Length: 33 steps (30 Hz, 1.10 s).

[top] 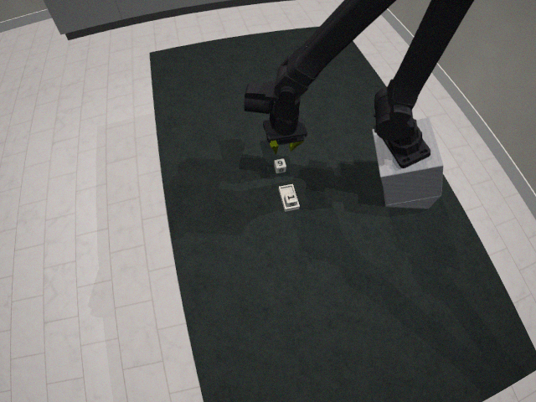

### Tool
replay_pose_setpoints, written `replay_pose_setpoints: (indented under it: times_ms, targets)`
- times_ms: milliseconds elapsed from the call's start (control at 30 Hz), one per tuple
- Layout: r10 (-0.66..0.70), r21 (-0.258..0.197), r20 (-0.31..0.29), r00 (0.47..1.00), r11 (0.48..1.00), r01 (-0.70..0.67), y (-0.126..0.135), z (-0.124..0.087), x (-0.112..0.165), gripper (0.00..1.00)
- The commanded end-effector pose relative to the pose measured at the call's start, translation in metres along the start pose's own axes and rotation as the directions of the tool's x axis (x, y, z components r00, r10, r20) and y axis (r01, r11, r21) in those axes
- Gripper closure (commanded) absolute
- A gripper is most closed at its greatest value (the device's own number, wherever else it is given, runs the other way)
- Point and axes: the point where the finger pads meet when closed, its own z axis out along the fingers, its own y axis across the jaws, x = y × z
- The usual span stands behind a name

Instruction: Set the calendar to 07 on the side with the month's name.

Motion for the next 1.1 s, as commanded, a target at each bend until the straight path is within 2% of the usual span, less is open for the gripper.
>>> replay_pose_setpoints:
  times_ms: [0, 300, 733, 867, 1067]
  targets:
    - [0.008, -0.046, 0.020, 1.000, 0.999, -0.007, 0.024, -0.006, -0.009, 0.55]
    - [0.006, -0.045, 0.019, 1.000, 0.999, -0.005, 0.024, -0.004, -0.008, 0.55]
    - [0.004, -0.009, 0.003, 1.000, 1.000, -0.004, 0.005, 0.018, 0.001, 0.55]
    - [0.008, -0.018, 0.010, 1.000, 1.000, -0.008, 0.010, 0.019, -0.003, 0.55]
    - [0.005, -0.008, 0.003, 1.000, 1.000, -0.005, 0.004, 0.030, 0.001, 0.55]
